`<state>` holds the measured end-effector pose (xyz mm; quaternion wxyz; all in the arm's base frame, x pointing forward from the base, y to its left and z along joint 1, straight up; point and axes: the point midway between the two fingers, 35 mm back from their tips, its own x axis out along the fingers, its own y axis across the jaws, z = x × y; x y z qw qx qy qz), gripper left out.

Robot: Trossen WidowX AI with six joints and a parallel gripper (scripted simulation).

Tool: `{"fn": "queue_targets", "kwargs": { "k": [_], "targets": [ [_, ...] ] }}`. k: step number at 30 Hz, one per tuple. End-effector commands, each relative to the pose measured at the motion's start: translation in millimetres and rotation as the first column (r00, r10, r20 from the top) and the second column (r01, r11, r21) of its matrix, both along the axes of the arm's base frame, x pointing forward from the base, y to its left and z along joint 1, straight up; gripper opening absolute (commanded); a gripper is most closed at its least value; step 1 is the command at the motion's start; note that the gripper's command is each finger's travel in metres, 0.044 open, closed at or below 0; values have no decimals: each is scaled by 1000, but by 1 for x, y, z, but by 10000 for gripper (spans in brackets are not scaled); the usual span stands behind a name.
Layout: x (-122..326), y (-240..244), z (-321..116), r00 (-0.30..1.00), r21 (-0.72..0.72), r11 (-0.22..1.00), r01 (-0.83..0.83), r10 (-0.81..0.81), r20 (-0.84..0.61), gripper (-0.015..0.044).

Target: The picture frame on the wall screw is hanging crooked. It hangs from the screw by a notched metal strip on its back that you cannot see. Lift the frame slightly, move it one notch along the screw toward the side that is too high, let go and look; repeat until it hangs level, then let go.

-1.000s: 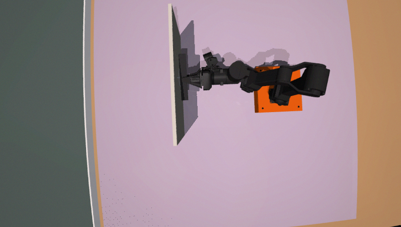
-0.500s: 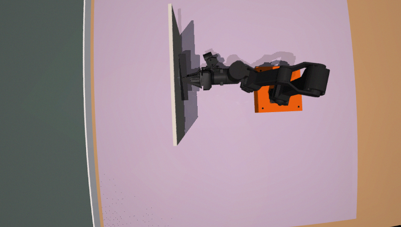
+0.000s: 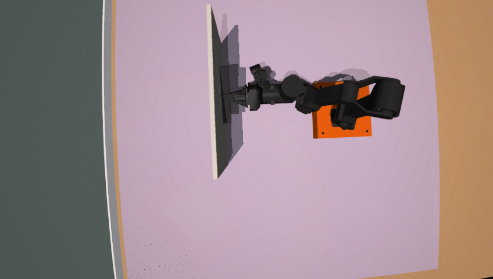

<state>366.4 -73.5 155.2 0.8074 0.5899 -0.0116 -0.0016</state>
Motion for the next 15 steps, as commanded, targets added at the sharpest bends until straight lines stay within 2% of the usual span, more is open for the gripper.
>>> {"fn": "queue_targets", "kwargs": {
  "k": [1, 4, 6, 15],
  "targets": [
    [0, -1, 0, 1000, 4, 1000, 3, -3, 1, 75],
    [0, -1, 0, 1000, 4, 1000, 3, -3, 1, 55],
    [0, -1, 0, 1000, 4, 1000, 3, -3, 1, 3],
    [0, 0, 0, 1000, 4, 1000, 3, -3, 1, 0]
  ]
}}
